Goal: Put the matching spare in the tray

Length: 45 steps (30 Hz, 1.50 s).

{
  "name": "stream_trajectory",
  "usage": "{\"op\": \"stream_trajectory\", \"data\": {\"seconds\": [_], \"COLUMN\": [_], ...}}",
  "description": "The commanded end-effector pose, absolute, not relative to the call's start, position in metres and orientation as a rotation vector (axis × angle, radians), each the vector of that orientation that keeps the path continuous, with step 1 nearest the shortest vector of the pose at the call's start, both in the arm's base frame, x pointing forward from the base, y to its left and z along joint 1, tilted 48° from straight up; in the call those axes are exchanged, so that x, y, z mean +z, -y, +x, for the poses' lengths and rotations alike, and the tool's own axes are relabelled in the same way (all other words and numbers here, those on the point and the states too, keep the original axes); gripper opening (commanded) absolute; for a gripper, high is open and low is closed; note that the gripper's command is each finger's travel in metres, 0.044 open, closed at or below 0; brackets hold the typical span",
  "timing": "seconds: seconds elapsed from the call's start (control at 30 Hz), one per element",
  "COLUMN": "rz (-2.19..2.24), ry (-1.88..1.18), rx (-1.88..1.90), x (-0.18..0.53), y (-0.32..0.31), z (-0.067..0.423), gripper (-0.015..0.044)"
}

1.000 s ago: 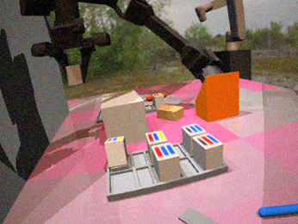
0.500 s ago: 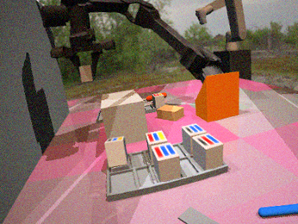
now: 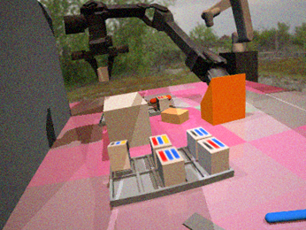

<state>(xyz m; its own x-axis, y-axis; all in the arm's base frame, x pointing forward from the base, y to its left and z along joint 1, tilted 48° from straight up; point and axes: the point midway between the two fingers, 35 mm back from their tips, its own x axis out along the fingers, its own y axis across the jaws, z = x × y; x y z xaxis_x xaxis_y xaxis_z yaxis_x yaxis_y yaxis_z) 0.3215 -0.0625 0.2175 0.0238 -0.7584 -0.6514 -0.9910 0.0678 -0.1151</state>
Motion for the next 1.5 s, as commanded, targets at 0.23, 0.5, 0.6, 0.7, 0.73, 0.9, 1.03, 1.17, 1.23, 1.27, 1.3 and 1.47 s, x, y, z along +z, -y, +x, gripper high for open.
{"op": "stream_trajectory", "data": {"seconds": [0.23, 0.5, 0.6, 0.7, 0.73, 0.9, 1.03, 1.17, 1.23, 1.27, 1.3, 1.47], "rz": [-1.750, -1.746, -1.745, -1.743, -1.743, -1.741, -1.739, -1.737, -1.736, -1.736, -1.736, -1.734], "ry": [-1.791, -1.790, -1.790, -1.790, -1.790, -1.789, -1.789, -1.789, -1.789, -1.789, -1.789, -1.788], "rx": [0.538, 0.540, 0.541, 0.541, 0.542, 0.543, 0.543, 0.544, 0.544, 0.544, 0.545, 0.545], "x": [0.219, 0.214, 0.213, 0.211, 0.210, 0.207, 0.205, 0.203, 0.202, 0.201, 0.201, 0.198], "y": [0.070, 0.074, 0.076, 0.078, 0.078, 0.081, 0.084, 0.086, 0.087, 0.088, 0.089, 0.092], "z": [0.316, 0.318, 0.318, 0.318, 0.319, 0.319, 0.320, 0.320, 0.320, 0.321, 0.321, 0.321], "gripper": [0.0000, 0.0000, 0.0000, 0.0000, 0.0000, 0.0000, 0.0000, 0.0000, 0.0000, 0.0000, 0.0000, 0.0000]}}
